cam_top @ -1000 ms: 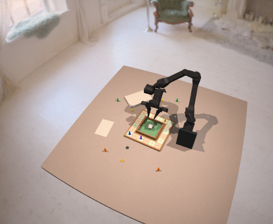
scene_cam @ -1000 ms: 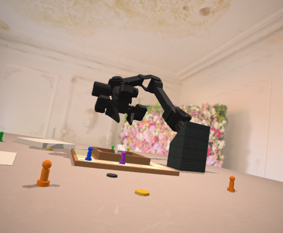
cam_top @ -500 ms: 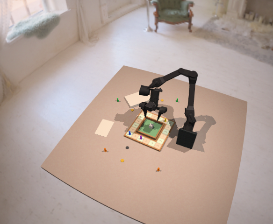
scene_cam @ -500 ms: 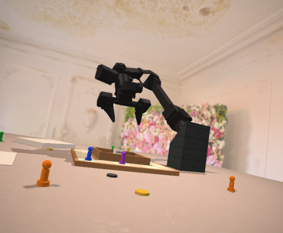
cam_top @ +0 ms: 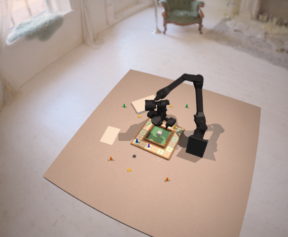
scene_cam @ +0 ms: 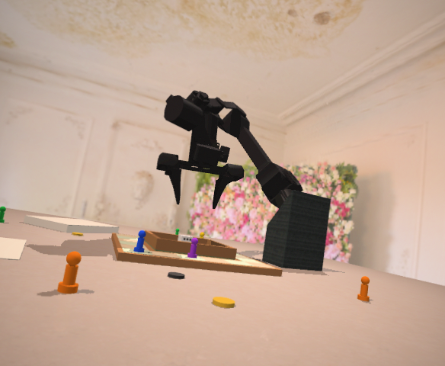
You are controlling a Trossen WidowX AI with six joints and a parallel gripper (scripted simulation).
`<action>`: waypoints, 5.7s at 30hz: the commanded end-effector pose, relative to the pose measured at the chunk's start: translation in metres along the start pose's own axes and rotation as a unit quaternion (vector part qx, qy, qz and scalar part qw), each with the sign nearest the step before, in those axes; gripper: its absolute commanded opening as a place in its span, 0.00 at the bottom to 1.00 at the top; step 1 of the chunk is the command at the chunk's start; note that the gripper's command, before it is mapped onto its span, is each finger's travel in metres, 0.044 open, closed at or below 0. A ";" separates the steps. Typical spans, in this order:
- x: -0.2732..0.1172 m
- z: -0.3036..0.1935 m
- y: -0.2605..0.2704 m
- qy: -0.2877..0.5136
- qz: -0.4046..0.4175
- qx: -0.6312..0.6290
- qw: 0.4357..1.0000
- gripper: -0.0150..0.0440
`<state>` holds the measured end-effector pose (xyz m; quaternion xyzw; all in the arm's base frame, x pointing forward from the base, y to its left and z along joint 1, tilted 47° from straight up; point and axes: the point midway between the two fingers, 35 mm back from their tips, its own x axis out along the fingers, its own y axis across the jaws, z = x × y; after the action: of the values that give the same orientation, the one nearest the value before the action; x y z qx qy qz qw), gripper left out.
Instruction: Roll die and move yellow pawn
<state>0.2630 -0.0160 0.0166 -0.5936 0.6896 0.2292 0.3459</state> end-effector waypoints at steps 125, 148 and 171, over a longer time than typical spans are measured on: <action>0.005 -0.096 -0.026 0.014 -0.041 0.605 0.795 0.25; 0.058 -0.101 -0.045 0.018 -0.044 0.605 0.795 0.25; 0.069 -0.103 -0.046 0.016 -0.045 0.608 0.792 0.61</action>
<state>0.2830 -0.1454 0.0363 -0.2954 0.6652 -0.2620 0.6337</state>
